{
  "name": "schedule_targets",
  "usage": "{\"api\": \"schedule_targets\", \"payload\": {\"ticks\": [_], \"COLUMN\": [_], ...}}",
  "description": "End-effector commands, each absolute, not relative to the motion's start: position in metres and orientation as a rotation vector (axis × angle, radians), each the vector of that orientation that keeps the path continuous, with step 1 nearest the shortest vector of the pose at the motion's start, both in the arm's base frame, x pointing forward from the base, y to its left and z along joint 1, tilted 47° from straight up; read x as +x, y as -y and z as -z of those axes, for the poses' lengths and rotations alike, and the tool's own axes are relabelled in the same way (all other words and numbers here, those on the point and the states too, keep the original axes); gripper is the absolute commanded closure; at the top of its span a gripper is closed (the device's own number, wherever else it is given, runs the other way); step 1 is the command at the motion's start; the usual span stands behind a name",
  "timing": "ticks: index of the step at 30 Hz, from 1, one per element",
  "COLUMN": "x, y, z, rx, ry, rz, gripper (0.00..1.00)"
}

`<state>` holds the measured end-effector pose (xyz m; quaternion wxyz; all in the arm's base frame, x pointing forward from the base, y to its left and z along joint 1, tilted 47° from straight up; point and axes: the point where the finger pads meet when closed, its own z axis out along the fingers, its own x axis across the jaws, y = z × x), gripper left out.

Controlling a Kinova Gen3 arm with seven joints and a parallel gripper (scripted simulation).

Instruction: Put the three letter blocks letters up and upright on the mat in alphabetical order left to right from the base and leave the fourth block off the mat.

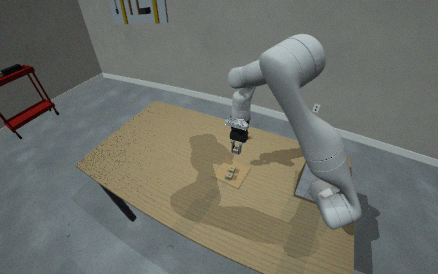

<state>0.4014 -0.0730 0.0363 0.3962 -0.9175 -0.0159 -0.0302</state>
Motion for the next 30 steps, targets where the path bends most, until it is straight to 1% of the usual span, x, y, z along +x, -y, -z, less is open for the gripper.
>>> {"api": "schedule_targets", "payload": {"ticks": [1, 9, 23, 30], "x": [0.401, 0.402, 0.406, 0.407], "y": [0.072, 0.060, 0.014, 0.006], "z": [-0.033, -0.022, 0.021, 0.028], "rx": [-2.326, -2.326, -2.325, -2.325], "ry": [0.018, 0.018, 0.018, 0.018], "rz": [0.072, 0.072, 0.073, 0.073], "gripper": [0.51, 0.51, 0.51, 0.51]}}
